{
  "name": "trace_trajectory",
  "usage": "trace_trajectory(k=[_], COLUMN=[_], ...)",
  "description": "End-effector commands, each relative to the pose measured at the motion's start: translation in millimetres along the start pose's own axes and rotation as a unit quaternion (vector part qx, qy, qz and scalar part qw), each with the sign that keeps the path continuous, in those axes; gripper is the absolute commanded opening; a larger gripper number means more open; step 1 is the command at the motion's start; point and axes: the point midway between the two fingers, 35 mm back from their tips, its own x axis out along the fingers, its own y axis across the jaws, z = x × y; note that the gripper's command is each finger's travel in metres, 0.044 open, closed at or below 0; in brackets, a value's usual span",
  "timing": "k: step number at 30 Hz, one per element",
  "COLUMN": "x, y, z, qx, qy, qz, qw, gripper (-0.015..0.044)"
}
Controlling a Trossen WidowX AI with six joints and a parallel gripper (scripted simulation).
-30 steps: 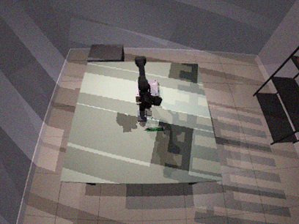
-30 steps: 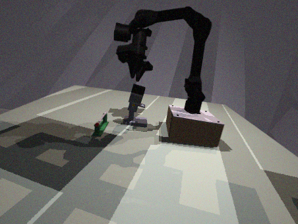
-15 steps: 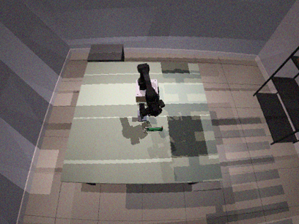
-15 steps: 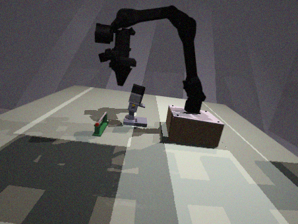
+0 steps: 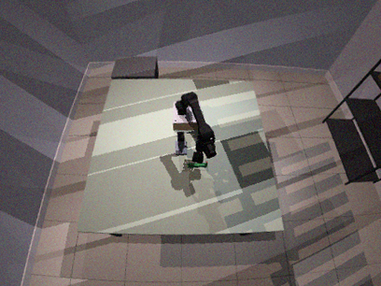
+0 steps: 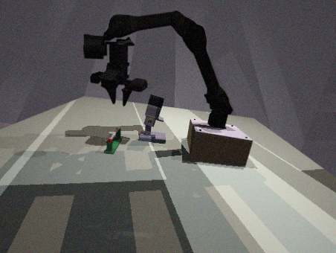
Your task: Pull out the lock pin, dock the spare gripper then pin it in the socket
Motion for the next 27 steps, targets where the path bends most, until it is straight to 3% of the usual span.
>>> trace_trajectory(k=[1, 12, 27], x=[10, 16, 86], y=[-9, -9, -3], z=[13, 14, 22], qx=[-0.125, -0.125, -0.125], qy=[0.044, 0.044, 0.044], qz=[-0.014, -0.014, -0.014], qw=[0.991, 0.991, 0.991], gripper=[0.018, 0.018, 0.018])
